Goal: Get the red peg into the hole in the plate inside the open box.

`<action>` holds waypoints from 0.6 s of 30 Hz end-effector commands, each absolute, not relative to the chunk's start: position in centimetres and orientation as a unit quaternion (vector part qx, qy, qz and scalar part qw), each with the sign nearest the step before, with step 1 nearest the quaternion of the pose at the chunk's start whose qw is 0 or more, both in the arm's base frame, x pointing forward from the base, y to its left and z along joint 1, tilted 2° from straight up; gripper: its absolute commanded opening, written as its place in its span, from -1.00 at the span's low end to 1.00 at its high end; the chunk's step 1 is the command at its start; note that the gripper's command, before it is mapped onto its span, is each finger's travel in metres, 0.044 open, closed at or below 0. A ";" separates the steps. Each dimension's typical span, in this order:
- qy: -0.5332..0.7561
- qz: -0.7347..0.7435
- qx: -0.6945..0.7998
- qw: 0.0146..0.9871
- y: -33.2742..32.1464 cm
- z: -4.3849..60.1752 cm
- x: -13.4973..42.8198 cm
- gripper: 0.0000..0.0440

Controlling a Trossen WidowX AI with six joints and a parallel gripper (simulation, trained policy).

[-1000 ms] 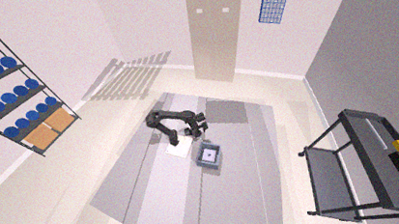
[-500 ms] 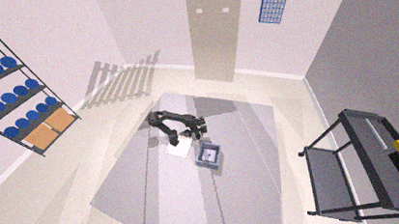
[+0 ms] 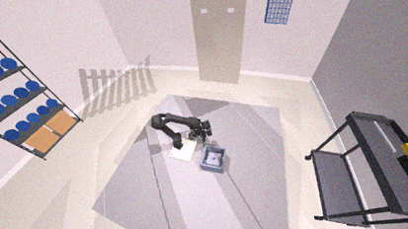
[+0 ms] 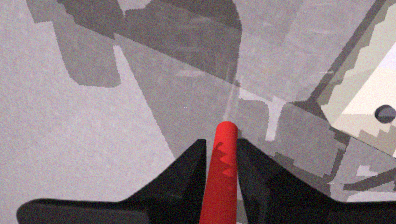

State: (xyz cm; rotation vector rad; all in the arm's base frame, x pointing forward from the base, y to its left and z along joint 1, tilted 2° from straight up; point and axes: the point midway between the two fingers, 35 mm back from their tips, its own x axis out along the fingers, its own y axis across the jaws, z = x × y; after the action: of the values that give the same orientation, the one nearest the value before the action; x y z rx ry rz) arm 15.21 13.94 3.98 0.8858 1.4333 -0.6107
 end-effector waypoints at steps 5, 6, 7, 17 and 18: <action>0.609 -0.246 0.370 0.657 13.3 6.2 16.2 -0.97; 0.607 -0.243 0.368 0.662 13.2 6.5 16.4 -0.96; 0.604 -0.241 0.366 0.666 13.1 6.9 16.6 -0.96; 0.572 -0.227 0.356 0.703 11.8 10.9 19.1 -1.00; 0.569 -0.227 0.356 0.706 11.7 11.3 19.4 -1.00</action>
State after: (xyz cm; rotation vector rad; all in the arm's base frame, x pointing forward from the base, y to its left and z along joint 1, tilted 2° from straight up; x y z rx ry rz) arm 18.90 11.99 10.56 0.7972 1.2823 -0.5069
